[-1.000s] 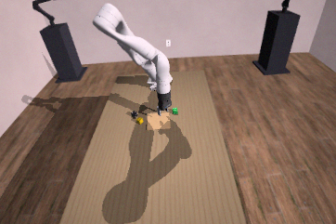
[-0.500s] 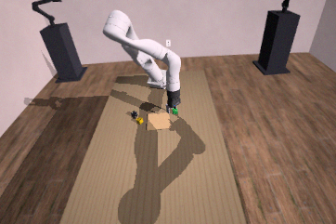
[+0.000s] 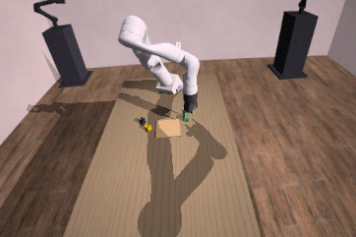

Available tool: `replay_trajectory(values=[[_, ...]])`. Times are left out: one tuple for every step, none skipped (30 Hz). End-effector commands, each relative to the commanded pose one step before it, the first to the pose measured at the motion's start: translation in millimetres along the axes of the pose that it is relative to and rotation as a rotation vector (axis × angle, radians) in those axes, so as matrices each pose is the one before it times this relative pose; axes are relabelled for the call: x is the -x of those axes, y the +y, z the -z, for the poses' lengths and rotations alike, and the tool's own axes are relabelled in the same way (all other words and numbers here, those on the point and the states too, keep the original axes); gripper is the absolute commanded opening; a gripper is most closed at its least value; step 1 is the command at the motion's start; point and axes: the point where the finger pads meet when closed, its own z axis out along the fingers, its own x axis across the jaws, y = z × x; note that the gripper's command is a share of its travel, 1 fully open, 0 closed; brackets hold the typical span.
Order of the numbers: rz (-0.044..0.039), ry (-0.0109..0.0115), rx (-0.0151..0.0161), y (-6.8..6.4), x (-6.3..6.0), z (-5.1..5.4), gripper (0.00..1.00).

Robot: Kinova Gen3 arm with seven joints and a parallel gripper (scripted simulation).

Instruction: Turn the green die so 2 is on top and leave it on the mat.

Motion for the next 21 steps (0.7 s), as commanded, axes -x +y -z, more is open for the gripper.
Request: replay_trajectory(values=[[0.01069,0.00437,-0.00174,1.07,-6.63,-0.57,1.0],[0.0,0.0,0.0,0.33,-0.68,0.0,1.0],[0.0,0.0,0.0,0.0,0.0,0.0,1.0],[0.0,0.0,0.0,0.0,0.0,0.0,1.0],[0.0,0.0,0.0,0.25,-0.52,0.0,1.0],[0.0,0.0,0.0,0.18,-0.38,0.0,1.0],[0.0,0.0,0.0,0.12,-0.26,0.0,1.0],[0.0,0.0,0.0,0.08,-0.16,0.0,1.0],[0.0,0.0,0.0,0.04,-0.08,0.0,1.0],[0.0,0.0,0.0,0.02,-0.03,0.0,1.0],[0.0,0.0,0.0,0.0,0.0,0.0,1.0],[0.0,0.0,0.0,0.0,0.0,0.0,1.0],[0.0,0.0,0.0,0.0,0.0,0.0,1.0],[0.0,0.0,0.0,0.0,0.0,0.0,1.0],[0.0,0.0,0.0,0.0,0.0,0.0,1.0],[0.0,0.0,0.0,0.0,0.0,0.0,1.0],[0.0,0.0,0.0,0.0,0.0,0.0,1.0],[0.0,0.0,0.0,0.0,0.0,0.0,1.0],[0.0,0.0,0.0,0.0,0.0,0.0,1.0],[0.0,0.0,0.0,0.0,0.0,0.0,1.0],[0.0,0.0,0.0,0.0,0.0,0.0,1.0]])
